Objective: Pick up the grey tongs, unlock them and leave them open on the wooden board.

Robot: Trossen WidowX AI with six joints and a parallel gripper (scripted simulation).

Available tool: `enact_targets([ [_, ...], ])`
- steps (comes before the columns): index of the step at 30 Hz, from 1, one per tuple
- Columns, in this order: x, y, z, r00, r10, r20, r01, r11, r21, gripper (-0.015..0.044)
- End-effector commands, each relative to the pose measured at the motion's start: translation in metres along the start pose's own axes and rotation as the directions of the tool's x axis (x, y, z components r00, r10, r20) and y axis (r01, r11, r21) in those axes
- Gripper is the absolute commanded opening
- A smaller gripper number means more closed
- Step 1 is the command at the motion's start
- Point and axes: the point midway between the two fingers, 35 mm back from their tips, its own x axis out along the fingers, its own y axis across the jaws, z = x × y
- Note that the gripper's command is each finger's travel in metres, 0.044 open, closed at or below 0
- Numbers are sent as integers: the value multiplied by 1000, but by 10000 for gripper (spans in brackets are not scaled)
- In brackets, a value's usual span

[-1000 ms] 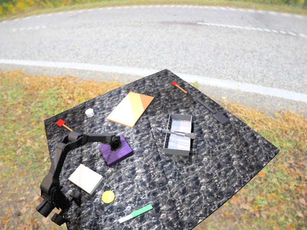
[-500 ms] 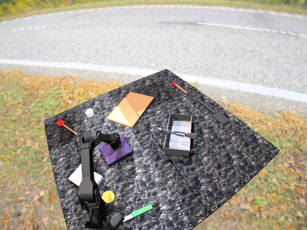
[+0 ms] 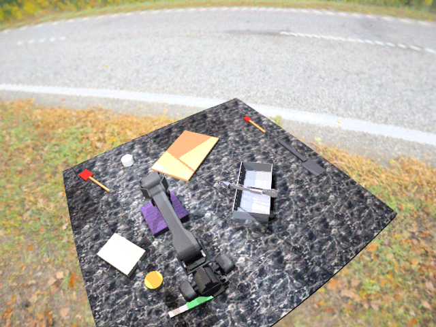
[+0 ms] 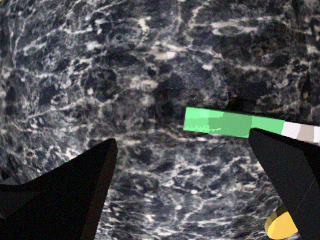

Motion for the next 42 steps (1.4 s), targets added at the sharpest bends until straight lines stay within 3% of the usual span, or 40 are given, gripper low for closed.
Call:
enact_targets([
  [1, -1, 40, -3, 1000, 12, -13, -15, 957, -288, 440],
  [5, -1, 97, -10, 999, 27, -37, -45, 758, -651, 440],
  [8, -3, 144, -24, 999, 13, -43, -44, 496, -867, 440],
  [11, -5, 178, -35, 998, 16, -58, -60, 237, -970, 440],
  [18, -12, 249, -71, 996, 20, -92, -78, -374, -924, 440],
  [23, -18, 295, -105, 993, 13, -121, -69, -759, -648, 440],
  [27, -22, 325, -133, 991, 4, -134, -50, -917, -397, 440],
  [32, -28, 360, -169, 989, 10, -148, 1, -998, -57, 440],
  [40, -30, 374, -185, 988, 20, -153, 20, -1000, -3, 440],
  [42, -30, 377, -190, 988, 12, -155, 24, -997, 77, 440],
])
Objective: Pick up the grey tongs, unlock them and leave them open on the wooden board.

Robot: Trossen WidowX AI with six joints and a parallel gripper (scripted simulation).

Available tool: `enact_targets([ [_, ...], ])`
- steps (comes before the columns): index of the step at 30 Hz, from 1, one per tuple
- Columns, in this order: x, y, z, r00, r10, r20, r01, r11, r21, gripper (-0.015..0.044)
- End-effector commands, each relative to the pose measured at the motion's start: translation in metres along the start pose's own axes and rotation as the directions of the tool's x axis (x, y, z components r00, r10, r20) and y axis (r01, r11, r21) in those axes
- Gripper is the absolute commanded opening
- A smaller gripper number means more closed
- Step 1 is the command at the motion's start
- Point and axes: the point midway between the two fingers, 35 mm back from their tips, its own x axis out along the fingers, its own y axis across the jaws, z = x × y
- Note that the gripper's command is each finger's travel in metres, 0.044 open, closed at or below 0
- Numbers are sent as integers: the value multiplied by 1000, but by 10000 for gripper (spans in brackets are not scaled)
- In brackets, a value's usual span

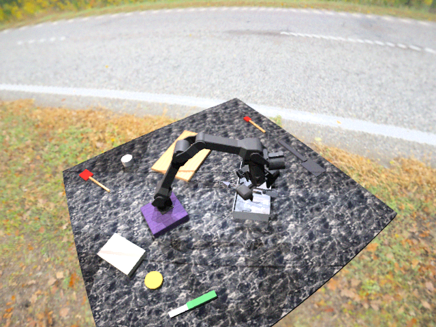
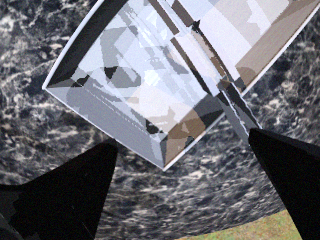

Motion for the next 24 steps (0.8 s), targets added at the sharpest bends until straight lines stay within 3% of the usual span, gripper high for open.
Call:
enact_targets([
  [1, 3, -8, 13, 1000, 13, 9, -12, 991, -135, 440],
  [7, 12, -20, 49, 995, 97, 40, -56, 816, -575, 440],
  [24, 13, -30, 53, 994, 100, 41, -56, 804, -592, 440],
])
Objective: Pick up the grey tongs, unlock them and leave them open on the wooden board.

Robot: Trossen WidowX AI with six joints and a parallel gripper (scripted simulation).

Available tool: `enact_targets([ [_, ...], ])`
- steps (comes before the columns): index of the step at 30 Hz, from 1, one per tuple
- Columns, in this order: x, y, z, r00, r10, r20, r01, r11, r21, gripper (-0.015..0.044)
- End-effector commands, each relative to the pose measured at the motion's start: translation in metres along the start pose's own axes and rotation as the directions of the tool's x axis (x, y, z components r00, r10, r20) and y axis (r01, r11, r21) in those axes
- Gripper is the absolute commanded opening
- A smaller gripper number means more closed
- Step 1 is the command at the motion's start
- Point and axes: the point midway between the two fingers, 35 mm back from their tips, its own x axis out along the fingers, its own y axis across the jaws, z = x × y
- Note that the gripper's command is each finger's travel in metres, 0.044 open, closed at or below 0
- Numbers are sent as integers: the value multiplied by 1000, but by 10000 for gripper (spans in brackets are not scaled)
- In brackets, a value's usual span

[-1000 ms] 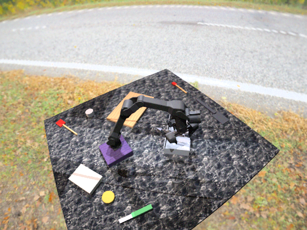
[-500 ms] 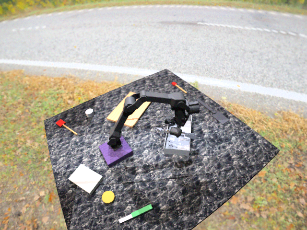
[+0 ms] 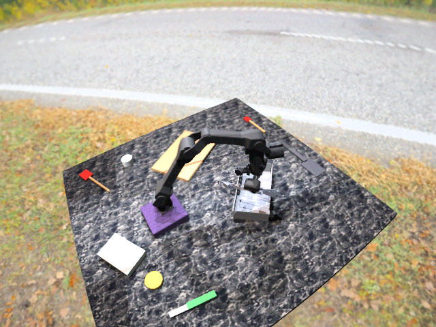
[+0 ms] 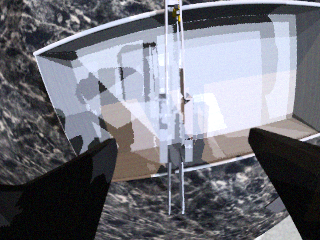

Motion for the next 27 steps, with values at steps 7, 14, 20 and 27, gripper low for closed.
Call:
enact_targets([
  [7, 12, -1, -2, 1000, 5, 6, -5, 1000, -4, 440],
  [14, 23, -1, -2, 1000, 5, 6, -5, 1000, -4, 440],
  [20, 33, -1, -2, 1000, 5, 6, -5, 1000, -4, 440],
  [27, 45, -1, -2, 1000, 5, 6, -5, 1000, -4, 440],
])
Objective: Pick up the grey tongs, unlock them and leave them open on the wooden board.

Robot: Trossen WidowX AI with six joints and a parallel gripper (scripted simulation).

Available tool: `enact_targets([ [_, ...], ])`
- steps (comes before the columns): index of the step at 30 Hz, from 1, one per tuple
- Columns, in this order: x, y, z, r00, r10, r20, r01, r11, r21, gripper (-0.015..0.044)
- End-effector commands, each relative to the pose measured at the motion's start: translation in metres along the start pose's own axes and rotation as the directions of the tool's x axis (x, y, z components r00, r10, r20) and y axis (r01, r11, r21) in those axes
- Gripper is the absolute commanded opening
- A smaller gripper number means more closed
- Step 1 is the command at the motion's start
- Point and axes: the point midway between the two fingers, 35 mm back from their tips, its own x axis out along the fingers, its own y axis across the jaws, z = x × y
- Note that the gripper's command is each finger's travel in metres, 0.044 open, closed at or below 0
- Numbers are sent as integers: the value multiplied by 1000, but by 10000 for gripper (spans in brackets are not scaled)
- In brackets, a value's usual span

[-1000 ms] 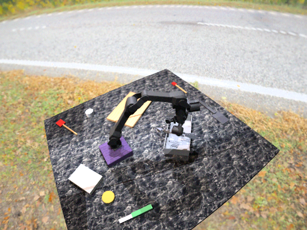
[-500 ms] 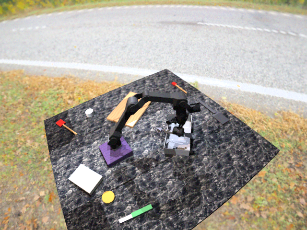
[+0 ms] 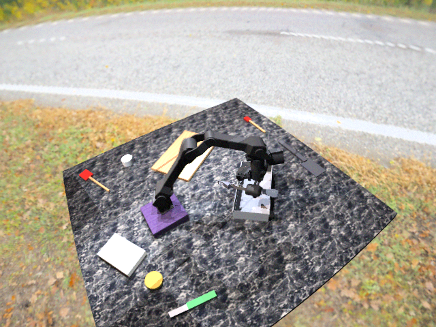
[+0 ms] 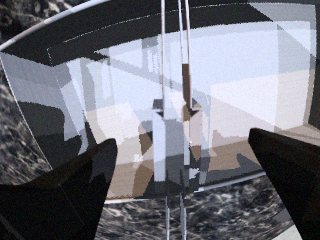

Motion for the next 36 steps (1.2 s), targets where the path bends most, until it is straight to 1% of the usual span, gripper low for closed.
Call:
enact_targets([
  [1, 12, 1, 2, 1000, 8, 13, -8, 1000, -3, 440],
  [17, 37, 2, 4, 1000, 8, 13, -8, 1000, -3, 440],
  [25, 38, 2, 4, 1000, 8, 13, -8, 1000, -3, 440],
  [36, 34, 1, 3, 1000, 3, 6, -3, 1000, 0, 151],
])
